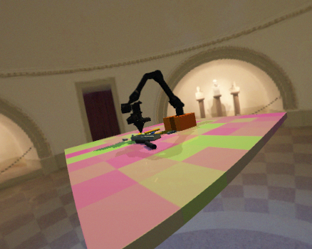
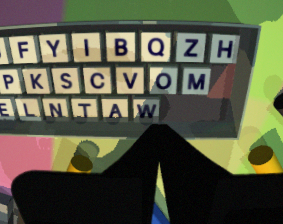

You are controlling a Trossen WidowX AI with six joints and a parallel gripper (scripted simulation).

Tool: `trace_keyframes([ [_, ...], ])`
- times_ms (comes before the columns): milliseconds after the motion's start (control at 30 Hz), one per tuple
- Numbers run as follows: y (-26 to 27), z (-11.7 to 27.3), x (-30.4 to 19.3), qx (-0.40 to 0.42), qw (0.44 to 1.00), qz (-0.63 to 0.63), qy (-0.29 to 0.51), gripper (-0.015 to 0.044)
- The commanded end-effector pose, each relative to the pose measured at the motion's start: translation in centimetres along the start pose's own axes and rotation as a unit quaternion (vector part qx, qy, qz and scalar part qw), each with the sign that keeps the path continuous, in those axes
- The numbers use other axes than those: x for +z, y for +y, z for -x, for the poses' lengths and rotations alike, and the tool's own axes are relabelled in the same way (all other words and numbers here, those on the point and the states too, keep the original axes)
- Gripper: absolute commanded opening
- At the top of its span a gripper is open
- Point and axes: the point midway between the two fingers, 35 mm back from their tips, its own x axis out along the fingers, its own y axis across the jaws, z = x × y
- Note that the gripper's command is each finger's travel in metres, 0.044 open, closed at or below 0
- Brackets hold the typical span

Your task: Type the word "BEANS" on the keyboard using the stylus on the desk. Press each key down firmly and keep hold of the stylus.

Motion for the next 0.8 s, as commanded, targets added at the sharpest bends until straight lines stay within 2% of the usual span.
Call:
trace_keyframes([
  [0,1.2,-0.2,-1.2,0.002,1.0,0.0,0.001,0.0],
  [300,1.4,-0.2,-1.2,0.002,1.0,-0.001,0.001,0.0],
  [533,9.4,-0.2,-1.2,0.005,1.0,-0.001,0.001,0.0],
  [767,9.6,-0.2,-1.2,0.005,1.0,0.0,0.001,0.0],
])
